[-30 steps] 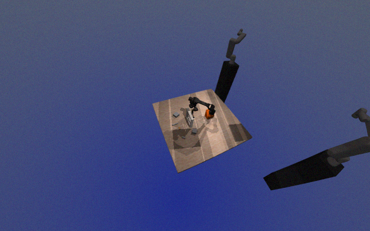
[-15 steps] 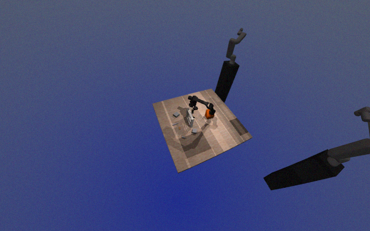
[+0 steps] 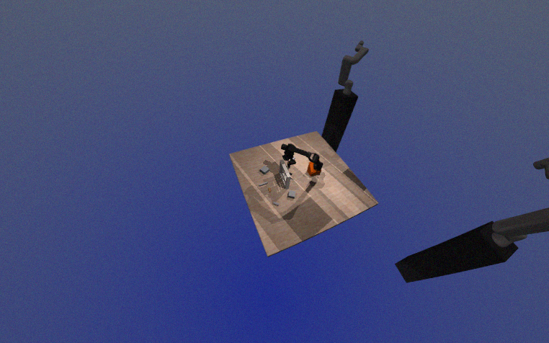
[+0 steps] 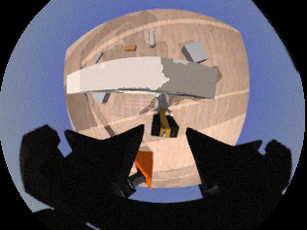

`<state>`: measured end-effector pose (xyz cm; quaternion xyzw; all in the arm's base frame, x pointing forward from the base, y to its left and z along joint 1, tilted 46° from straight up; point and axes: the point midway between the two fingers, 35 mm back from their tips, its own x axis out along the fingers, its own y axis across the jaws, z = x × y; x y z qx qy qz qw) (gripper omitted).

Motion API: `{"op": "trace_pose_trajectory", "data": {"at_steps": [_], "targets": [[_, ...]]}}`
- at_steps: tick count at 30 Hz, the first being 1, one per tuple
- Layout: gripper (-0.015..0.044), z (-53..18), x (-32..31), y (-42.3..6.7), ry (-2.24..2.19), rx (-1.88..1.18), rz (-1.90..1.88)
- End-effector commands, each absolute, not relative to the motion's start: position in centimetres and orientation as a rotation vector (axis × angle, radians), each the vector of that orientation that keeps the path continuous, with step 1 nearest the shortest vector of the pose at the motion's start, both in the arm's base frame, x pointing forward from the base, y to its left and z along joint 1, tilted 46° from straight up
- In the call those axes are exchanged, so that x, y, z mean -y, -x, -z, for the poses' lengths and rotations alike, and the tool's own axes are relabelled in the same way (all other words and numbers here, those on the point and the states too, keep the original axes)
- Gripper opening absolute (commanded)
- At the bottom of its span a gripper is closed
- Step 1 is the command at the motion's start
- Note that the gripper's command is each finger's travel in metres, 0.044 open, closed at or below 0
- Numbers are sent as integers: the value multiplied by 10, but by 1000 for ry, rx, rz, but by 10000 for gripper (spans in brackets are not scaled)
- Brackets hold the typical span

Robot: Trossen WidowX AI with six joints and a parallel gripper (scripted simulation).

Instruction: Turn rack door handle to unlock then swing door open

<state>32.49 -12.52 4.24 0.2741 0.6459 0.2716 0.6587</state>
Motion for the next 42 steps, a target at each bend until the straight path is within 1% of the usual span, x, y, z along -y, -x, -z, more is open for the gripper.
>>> {"op": "trace_pose_trajectory", "data": {"at_steps": [1, 23, 30, 42], "targets": [[293, -37, 119, -325, -623, -1473, -615], [293, -14, 94, -323, -612, -1514, -611], [110, -14, 94, -323, -612, -1514, -611], [30, -14, 94, -323, -612, -1514, -611]]}}
